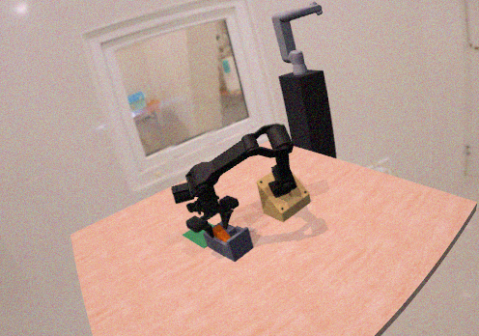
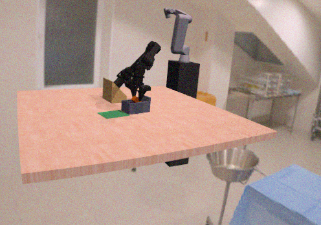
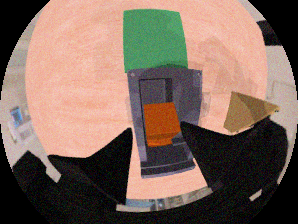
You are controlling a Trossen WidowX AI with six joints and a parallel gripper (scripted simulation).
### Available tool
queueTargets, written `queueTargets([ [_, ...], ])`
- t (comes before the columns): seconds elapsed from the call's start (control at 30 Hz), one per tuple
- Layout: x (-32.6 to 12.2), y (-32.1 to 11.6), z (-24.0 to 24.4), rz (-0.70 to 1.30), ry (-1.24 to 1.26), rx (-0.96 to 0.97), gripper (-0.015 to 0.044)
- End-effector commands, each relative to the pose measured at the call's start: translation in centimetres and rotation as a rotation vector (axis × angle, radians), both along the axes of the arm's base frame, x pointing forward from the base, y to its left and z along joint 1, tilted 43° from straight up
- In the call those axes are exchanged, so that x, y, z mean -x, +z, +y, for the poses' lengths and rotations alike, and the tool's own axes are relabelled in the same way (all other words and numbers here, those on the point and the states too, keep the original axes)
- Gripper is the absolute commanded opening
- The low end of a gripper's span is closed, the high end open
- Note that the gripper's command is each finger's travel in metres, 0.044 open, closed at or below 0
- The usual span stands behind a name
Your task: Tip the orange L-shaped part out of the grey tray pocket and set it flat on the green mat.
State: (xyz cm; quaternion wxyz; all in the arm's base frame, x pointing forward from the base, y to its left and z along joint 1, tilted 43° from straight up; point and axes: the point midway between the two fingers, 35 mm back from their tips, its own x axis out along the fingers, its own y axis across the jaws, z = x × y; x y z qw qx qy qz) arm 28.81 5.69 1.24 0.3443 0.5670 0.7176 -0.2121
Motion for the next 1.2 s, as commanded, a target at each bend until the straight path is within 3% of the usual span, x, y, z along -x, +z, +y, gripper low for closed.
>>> queueTargets([
  [0.0,0.3,-0.5,0.4,0.014,-0.002,-0.005,0.0280],
  [0.1,0.3,-0.5,0.4,0.014,-0.002,-0.005,0.0280],
  [0.27,0.1,-0.3,0.2,0.002,0.001,-0.001,0.0149],
  [0.6,0.1,-0.3,0.2,0.002,0.001,-0.001,0.0082],
  [0.7,0.1,-0.3,0.2,0.002,0.001,-0.001,0.0003],
  [1.17,0.0,0.5,-0.5,0.008,0.000,-0.002,0.0000],
])
